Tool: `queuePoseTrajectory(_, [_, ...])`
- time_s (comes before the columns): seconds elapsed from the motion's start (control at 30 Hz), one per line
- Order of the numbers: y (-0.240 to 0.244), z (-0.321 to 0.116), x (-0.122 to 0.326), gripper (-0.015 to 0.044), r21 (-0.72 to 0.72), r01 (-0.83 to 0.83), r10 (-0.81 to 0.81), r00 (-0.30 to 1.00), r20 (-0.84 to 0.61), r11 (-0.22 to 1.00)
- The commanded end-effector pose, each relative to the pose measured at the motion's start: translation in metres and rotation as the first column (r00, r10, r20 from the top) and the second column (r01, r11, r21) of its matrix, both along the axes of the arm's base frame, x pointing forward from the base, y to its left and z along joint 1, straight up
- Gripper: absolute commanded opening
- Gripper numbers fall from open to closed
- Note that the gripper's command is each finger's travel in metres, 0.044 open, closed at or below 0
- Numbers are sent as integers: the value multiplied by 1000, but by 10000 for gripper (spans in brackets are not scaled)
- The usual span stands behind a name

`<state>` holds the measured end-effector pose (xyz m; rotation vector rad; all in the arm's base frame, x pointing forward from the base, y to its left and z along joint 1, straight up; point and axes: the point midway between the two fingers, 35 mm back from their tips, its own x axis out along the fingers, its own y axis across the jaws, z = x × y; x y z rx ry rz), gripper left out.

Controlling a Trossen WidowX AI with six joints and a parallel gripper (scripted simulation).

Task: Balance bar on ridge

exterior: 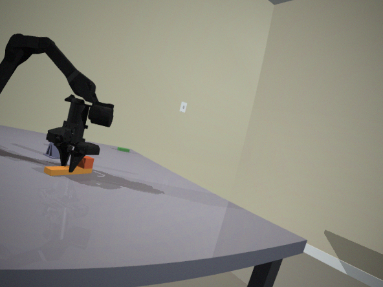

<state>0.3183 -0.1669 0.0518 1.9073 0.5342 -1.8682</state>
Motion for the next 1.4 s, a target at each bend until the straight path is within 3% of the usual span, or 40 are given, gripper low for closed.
queuePoseTrajectory(0.0, [-1,8,2,0,-1,0,0,1000,3,1000])
queuePoseTrajectory(1.37, [2,113,-3,0,3,4,-4,1000,0,1000])
